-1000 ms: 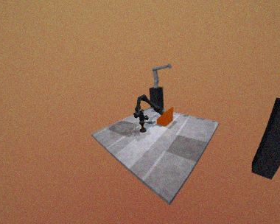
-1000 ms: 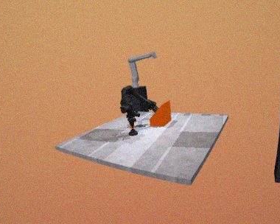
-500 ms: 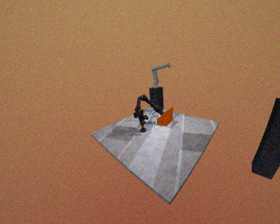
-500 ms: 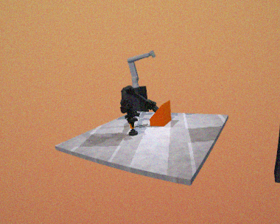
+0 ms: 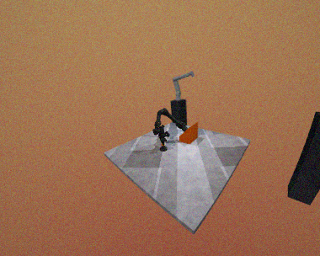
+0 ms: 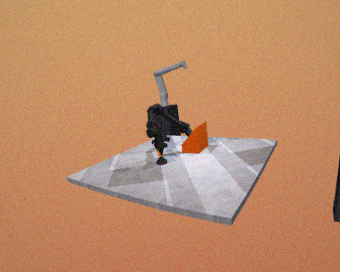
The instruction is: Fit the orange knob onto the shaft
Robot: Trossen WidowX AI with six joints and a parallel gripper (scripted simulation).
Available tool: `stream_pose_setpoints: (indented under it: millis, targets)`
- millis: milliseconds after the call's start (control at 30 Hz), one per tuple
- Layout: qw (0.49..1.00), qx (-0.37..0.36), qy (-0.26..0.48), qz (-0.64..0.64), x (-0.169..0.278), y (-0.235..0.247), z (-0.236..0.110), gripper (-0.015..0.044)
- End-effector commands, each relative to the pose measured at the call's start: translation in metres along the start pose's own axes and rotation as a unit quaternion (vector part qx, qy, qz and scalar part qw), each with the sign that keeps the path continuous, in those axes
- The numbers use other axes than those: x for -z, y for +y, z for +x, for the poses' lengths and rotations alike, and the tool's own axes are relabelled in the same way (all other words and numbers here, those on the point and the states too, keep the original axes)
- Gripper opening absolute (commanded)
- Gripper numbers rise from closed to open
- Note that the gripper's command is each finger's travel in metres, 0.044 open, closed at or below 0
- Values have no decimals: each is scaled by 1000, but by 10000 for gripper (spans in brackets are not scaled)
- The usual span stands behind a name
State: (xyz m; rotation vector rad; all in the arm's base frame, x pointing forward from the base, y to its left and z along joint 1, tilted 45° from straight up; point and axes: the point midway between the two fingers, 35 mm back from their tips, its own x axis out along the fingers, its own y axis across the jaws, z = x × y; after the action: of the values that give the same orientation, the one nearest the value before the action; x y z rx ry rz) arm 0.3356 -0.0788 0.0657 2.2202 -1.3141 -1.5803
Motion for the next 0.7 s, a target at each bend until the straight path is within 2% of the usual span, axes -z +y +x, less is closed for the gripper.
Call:
stream_pose_setpoints:
  millis: [0, 333, 567, 667]
  targets:
    - [1000, -1, 1, -3, 1, 0, 1, 0]
    - [1000, -1, 1, -7, 3, -1, -4, 0]
    - [995, -1, 1, -103, 4, -1, -3, 0]
    - [994, -1, 1, -107, 3, 0, -2, 0]
